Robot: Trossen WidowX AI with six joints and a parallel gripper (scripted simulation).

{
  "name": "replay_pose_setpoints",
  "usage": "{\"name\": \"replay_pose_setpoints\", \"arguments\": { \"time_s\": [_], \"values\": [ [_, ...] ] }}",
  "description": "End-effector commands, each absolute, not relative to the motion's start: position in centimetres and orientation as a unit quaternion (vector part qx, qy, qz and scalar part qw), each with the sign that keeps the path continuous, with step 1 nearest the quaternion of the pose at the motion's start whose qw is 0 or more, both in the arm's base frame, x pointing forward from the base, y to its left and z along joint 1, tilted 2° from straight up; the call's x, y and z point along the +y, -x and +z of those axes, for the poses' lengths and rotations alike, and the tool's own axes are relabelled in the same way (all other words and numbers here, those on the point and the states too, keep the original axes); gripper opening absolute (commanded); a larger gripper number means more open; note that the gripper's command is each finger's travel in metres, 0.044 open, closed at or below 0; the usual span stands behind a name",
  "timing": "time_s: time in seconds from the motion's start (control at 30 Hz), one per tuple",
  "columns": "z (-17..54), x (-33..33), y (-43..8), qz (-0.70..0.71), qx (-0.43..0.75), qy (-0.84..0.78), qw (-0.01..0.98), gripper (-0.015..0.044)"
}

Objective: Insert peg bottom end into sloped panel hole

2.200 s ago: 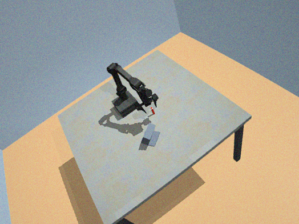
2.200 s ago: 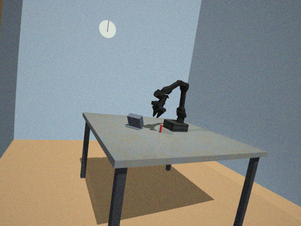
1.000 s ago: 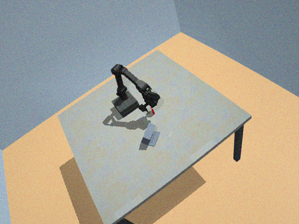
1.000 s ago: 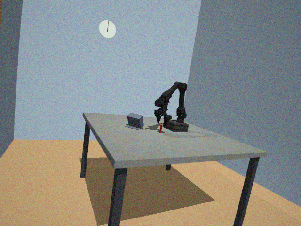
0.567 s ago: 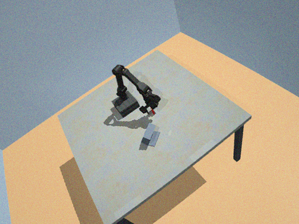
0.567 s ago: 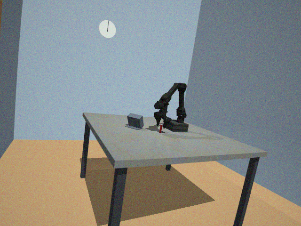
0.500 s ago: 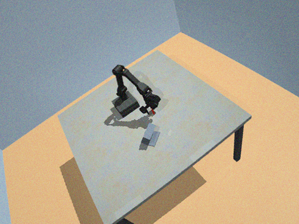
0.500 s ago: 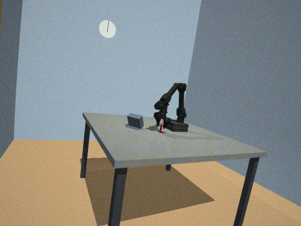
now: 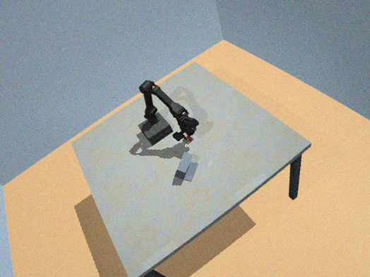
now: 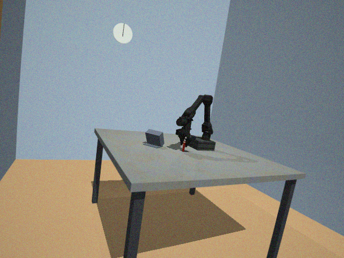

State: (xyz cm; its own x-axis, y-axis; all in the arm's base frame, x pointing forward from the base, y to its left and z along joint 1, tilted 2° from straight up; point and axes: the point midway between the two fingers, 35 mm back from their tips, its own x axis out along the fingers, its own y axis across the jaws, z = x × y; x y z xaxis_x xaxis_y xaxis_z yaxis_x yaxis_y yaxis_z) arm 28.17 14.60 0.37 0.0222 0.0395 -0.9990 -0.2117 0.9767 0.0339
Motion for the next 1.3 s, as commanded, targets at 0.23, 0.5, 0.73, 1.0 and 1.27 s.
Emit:
{"name": "replay_pose_setpoints", "arguments": {
  "time_s": [0.23,0.5,0.73,1.0,1.27],
  "values": [
    [0.4,14.6,-28.2,0.088,0.694,0.062,0.712,0.0033],
    [0.8,14.6,-28.2,0.088,0.694,0.062,0.712,0.0],
    [4.0,14.6,-28.4,0.089,0.695,0.062,0.711,0.0],
    [7.7,14.4,-28.3,0.089,0.696,0.062,0.71,0.0],
    [8.2,14.0,-28.5,0.088,0.697,0.049,0.71,0.0]
  ]
}}
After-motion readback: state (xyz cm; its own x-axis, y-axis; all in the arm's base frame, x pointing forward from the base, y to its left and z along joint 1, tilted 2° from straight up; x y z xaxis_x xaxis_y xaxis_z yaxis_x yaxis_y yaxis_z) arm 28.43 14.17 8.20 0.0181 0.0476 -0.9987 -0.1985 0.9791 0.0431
